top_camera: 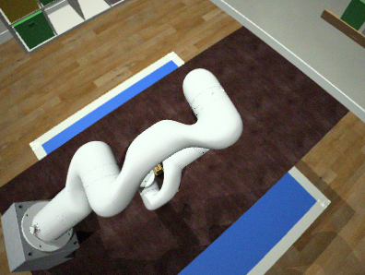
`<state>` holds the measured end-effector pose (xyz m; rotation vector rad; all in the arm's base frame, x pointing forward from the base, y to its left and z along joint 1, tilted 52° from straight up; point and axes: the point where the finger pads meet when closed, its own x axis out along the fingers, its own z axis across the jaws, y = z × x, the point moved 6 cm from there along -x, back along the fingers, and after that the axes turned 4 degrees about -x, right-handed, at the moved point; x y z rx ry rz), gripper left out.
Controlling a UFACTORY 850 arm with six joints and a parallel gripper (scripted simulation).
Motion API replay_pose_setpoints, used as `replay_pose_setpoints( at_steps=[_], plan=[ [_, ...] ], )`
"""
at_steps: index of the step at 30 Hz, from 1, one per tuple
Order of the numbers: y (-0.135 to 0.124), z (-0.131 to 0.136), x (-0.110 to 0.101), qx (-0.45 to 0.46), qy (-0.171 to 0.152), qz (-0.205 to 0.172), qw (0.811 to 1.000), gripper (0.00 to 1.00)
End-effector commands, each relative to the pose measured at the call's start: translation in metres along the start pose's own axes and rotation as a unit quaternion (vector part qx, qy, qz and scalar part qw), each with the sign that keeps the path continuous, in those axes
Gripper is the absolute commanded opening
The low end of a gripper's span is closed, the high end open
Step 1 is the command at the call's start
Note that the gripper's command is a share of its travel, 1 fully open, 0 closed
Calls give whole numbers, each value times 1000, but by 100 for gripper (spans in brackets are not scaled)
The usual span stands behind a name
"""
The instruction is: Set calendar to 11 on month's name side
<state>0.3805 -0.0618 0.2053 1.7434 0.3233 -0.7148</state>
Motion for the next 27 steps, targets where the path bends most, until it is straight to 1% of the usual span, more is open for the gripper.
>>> replay_pose_setpoints(
  at_steps=[1, 18, 21, 24, 26, 27],
  plan=[
    [0, 0, 0, 0, 0, 0, 1000, 100],
    [0, 0, -1, 0, 0, 0, 1000, 100],
    [0, 0, -5, 0, 0, 0, 1000, 100],
    [0, 0, -14, 0, 0, 0, 1000, 100],
    [0, 0, -14, 0, 0, 0, 1000, 100],
    [0, 0, -19, 0, 0, 0, 1000, 100]
  ],
)
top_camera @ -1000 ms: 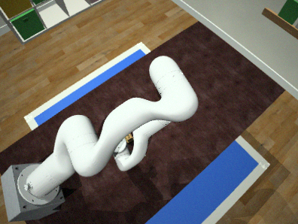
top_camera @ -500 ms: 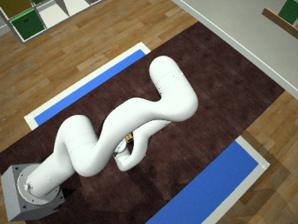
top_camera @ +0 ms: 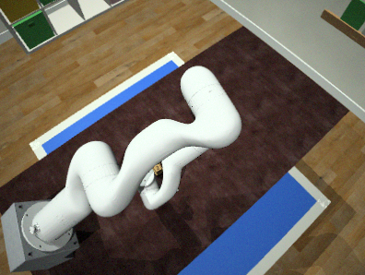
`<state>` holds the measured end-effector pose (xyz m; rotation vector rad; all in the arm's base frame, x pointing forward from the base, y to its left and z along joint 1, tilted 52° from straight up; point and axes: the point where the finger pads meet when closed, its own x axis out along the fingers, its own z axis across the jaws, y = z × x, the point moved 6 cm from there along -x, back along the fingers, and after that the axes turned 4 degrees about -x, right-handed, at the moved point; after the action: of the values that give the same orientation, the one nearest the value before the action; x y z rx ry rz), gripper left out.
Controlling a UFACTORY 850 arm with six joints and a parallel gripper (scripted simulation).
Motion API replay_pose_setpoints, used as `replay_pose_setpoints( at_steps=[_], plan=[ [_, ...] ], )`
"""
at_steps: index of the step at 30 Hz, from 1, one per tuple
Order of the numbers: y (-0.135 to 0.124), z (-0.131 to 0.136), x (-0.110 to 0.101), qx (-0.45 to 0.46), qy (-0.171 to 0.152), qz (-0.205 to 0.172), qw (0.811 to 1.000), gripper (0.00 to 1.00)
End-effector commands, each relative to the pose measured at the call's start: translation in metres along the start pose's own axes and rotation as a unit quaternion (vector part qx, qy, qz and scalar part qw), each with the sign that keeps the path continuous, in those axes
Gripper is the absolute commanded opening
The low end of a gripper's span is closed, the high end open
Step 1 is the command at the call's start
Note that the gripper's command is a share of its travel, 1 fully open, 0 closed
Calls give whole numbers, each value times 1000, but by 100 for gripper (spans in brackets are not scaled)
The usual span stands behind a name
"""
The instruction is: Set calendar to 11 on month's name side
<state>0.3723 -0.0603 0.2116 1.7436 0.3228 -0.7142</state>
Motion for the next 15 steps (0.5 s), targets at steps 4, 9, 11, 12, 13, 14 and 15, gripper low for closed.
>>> replay_pose_setpoints(
  at_steps=[4, 9, 11, 12, 13, 14, 15],
  plan=[
    [0, 0, -27, 0, 0, 0, 1000, 100],
    [0, 0, -44, 0, 0, 0, 1000, 100],
    [0, 0, -48, 0, 0, 0, 1000, 100],
    [0, 0, -49, 0, 0, 0, 1000, 100],
    [0, 0, -50, 0, 0, 0, 1000, 100],
    [0, 0, -50, 0, 0, 0, 1000, 100],
    [0, 0, -50, 0, 0, 0, 1000, 100]
  ],
)
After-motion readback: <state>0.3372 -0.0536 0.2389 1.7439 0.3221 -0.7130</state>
